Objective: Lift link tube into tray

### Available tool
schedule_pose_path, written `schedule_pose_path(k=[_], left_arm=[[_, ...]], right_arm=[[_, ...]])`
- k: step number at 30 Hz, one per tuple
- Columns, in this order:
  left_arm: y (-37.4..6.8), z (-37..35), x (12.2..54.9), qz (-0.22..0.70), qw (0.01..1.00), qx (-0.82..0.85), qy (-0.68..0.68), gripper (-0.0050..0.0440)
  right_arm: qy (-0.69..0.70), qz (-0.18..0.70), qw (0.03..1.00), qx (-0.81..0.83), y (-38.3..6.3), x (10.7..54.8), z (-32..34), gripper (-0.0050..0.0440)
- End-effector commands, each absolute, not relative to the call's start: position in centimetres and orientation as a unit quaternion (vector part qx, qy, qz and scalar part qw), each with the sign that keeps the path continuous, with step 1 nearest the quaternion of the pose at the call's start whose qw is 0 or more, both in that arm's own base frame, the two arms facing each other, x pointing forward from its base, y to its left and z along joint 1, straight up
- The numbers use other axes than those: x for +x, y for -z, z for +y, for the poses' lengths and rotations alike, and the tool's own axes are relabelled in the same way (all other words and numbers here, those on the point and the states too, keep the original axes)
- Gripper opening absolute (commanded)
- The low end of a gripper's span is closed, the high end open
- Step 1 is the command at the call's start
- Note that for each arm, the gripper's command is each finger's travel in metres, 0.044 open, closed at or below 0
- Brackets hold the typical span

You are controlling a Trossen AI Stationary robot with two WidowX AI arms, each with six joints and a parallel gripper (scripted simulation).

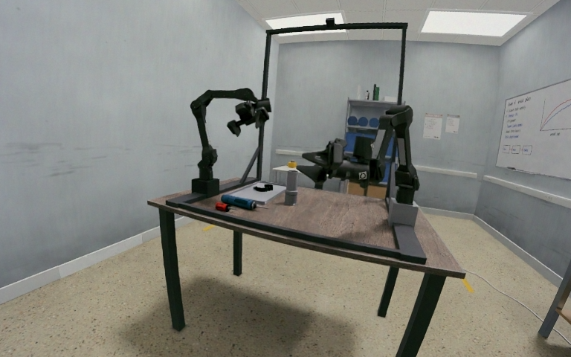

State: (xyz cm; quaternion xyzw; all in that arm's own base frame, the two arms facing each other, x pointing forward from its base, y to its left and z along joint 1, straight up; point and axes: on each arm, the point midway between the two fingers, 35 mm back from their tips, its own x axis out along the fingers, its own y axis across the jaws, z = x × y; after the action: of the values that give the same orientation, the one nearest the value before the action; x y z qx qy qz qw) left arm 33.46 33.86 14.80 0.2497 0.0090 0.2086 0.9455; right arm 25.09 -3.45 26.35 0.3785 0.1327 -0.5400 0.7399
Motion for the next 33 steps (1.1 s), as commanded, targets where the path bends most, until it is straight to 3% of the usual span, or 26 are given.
schedule_pose_path(k=[1, 19, 26, 33], left_arm=[[-15.8, 33.9, 33.5, 0.0, 0.943, 0.257, -0.21, 0.044], [-15.8, 33.9, 33.5, 0.0, 0.943, 0.257, -0.21, 0.044], [-18.8, 31.6, 36.6, 0.002, 0.957, 0.221, -0.189, 0.044], [-26.0, 26.0, 40.2, -0.042, 0.966, 0.198, -0.16, 0.044]], right_arm=[[0.536, 0.128, 0.74, 0.385, -26.8, 25.0, -3.5, 0.044], [0.536, 0.128, 0.74, 0.385, -26.8, 25.0, -3.5, 0.044], [0.518, 0.154, 0.756, 0.369, -25.9, 25.6, -2.5, 0.044], [0.475, 0.196, 0.787, 0.343, -25.3, 26.3, -1.4, 0.044]])
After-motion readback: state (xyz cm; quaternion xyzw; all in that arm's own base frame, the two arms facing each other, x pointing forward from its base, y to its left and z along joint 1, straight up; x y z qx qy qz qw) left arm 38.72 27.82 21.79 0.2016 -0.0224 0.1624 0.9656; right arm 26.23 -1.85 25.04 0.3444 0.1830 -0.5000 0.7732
